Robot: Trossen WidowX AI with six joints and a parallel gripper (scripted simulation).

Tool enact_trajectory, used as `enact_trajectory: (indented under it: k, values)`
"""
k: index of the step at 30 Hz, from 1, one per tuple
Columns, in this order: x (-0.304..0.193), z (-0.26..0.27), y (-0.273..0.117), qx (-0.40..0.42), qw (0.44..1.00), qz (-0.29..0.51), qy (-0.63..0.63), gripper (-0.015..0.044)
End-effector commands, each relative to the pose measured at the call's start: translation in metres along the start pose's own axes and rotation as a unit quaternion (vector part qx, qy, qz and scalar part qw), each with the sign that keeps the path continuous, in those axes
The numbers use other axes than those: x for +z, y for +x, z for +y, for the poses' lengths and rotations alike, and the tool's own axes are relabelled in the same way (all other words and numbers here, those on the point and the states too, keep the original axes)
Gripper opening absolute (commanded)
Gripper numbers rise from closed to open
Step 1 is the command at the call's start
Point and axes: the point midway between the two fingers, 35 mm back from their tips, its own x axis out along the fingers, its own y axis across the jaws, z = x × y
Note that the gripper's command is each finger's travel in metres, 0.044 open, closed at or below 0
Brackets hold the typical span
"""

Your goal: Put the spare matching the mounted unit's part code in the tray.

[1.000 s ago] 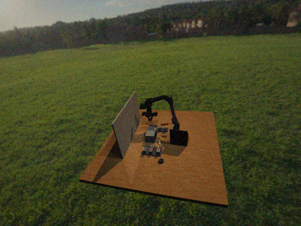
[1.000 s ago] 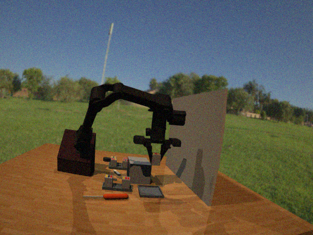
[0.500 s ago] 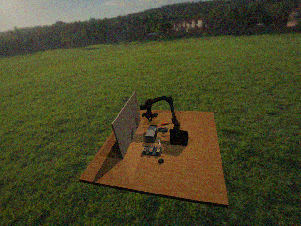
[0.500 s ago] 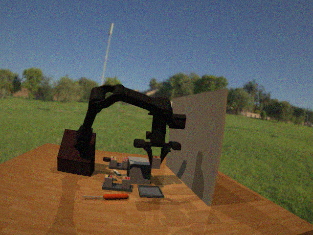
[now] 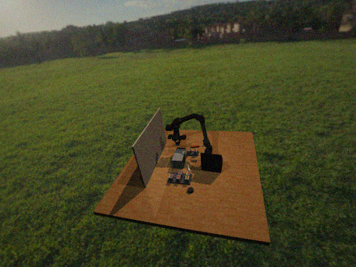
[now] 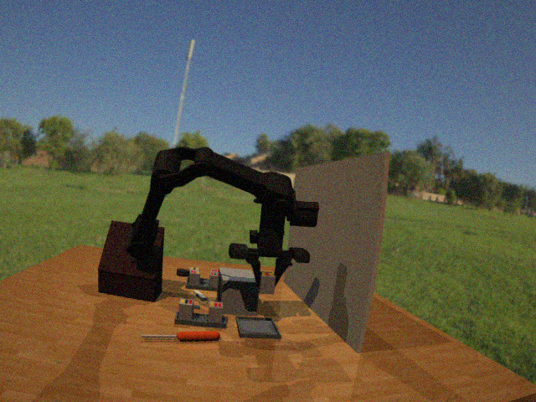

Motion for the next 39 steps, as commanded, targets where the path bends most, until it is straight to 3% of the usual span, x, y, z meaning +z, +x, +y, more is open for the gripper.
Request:
enact_trajectory:
  k: [1,39]
  values:
    - [-0.001,0.001,0.005,0.003,1.000,0.003,-0.003,0.0000]
    - [-0.003,0.002,0.040,0.003,1.000,0.004,-0.003,0.0000]
